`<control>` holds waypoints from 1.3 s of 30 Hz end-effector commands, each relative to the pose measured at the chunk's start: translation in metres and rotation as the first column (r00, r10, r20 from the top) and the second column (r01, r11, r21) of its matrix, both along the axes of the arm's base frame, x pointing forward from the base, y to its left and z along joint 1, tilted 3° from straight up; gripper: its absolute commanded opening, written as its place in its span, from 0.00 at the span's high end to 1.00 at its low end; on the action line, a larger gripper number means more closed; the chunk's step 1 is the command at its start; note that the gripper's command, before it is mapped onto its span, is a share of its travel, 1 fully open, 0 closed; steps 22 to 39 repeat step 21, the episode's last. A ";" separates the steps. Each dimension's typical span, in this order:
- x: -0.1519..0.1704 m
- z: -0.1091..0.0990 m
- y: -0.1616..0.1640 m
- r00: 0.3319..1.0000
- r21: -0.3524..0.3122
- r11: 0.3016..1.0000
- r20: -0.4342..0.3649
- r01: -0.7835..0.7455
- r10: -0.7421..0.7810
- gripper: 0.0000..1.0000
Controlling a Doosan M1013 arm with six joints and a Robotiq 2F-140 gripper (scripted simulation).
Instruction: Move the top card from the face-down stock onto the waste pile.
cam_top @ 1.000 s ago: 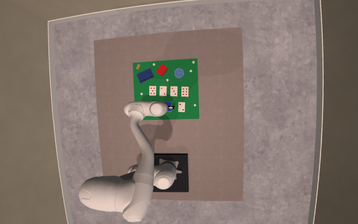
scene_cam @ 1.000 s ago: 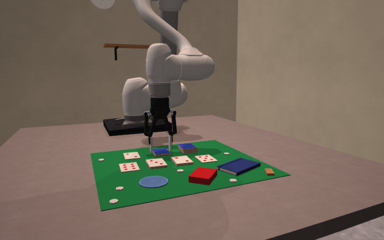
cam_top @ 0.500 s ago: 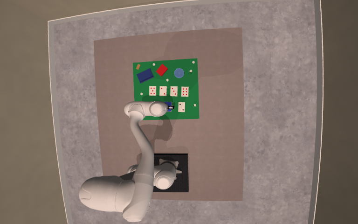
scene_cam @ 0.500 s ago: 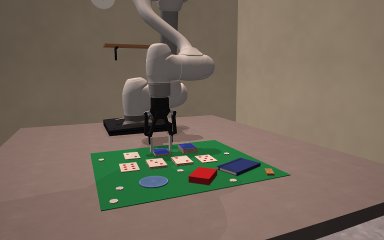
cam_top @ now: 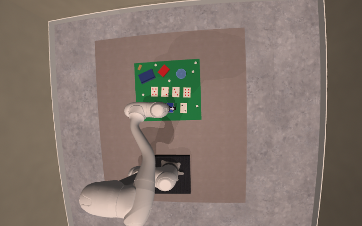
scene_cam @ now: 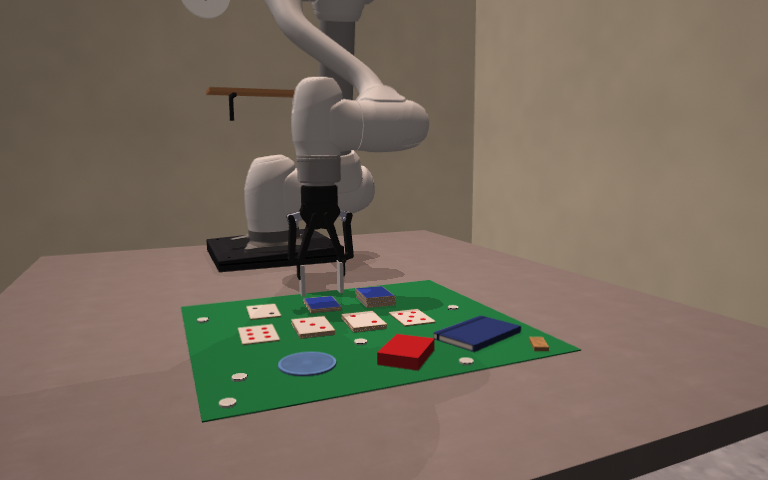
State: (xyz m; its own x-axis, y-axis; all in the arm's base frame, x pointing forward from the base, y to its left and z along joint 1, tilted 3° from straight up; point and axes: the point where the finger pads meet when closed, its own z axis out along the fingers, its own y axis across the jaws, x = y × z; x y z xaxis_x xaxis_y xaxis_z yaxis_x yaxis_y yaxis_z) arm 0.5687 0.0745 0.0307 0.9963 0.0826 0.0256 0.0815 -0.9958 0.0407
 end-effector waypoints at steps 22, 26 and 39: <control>-0.001 0.048 0.002 1.000 0.000 1.000 0.000 0.000 0.000 0.50; -0.001 0.048 0.002 1.000 0.000 1.000 0.000 0.000 0.000 0.50; -0.001 0.048 0.002 1.000 0.000 1.000 0.000 0.000 0.000 0.50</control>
